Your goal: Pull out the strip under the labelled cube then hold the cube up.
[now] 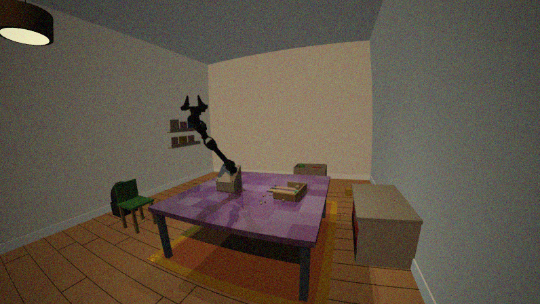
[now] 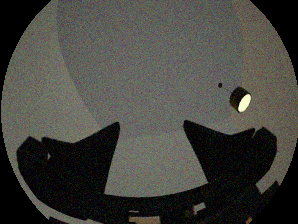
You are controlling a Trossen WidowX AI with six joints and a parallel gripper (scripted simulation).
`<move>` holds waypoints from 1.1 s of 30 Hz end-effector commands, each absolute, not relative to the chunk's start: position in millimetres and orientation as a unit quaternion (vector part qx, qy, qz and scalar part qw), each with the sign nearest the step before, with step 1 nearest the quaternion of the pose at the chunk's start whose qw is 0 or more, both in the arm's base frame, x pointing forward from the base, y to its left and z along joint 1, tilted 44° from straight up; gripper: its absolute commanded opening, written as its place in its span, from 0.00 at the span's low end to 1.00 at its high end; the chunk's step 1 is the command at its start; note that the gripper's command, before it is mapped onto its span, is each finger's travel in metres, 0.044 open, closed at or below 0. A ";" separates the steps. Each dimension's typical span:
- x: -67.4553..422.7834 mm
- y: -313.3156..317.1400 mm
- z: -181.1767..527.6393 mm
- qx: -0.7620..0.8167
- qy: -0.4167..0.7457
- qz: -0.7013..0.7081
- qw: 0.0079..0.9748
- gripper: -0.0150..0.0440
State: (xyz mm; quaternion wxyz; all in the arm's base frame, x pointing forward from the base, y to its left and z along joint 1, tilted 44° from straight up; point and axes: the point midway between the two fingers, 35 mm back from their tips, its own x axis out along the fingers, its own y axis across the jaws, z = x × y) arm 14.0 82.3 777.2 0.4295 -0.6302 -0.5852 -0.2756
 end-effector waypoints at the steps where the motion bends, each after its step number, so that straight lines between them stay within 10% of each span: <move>1: 15.6 80.9 777.1 -0.628 -0.585 -0.274 0.433 0.93; 16: 213.1 -27.8 717.0 -0.444 -0.500 -0.202 0.715 0.93; 33: 421.2 -44.4 493.6 -0.281 -0.248 -0.150 0.915 0.93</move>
